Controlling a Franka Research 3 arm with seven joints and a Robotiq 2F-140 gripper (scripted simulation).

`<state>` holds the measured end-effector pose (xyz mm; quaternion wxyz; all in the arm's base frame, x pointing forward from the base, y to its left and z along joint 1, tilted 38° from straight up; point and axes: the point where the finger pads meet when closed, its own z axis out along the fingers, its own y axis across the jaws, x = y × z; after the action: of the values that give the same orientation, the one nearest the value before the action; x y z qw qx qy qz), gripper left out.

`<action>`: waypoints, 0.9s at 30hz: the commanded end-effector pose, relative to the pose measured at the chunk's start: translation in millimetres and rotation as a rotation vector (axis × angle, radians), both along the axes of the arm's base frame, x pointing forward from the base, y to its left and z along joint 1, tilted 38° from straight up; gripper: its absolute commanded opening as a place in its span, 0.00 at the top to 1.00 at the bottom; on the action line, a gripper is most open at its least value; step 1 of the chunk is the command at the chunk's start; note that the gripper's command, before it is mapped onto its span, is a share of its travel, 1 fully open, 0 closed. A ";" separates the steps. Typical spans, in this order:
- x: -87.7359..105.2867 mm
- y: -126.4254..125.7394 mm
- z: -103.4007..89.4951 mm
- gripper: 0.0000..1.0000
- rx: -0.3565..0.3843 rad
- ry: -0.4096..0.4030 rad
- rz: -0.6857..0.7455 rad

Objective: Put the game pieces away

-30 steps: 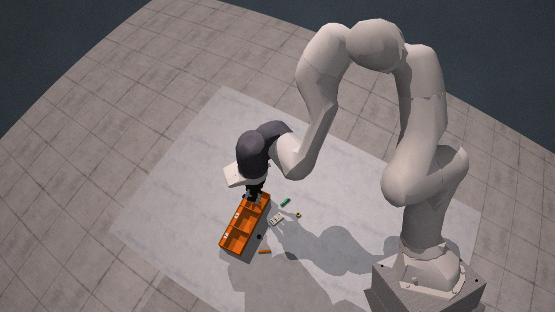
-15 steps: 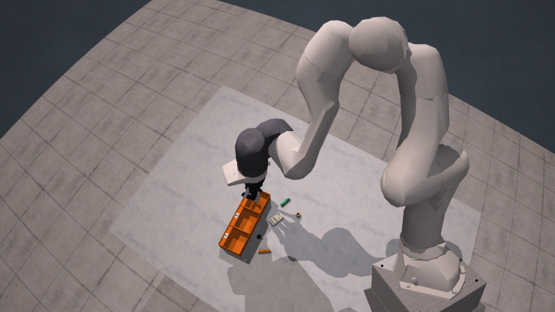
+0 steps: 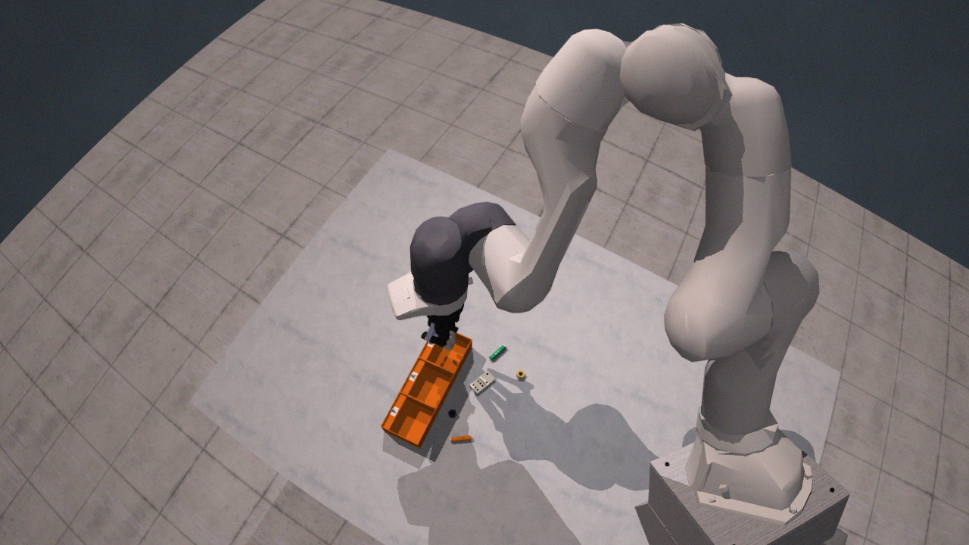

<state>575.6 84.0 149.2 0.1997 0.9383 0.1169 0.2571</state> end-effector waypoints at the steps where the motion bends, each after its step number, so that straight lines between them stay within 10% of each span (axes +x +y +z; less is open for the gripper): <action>1: -6.8 6.5 8.3 0.95 -0.004 0.011 0.020; 27: -24.1 56.1 0.4 0.95 -0.004 0.011 0.020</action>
<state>552.6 135.3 153.6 0.1940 0.9374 0.1451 0.2501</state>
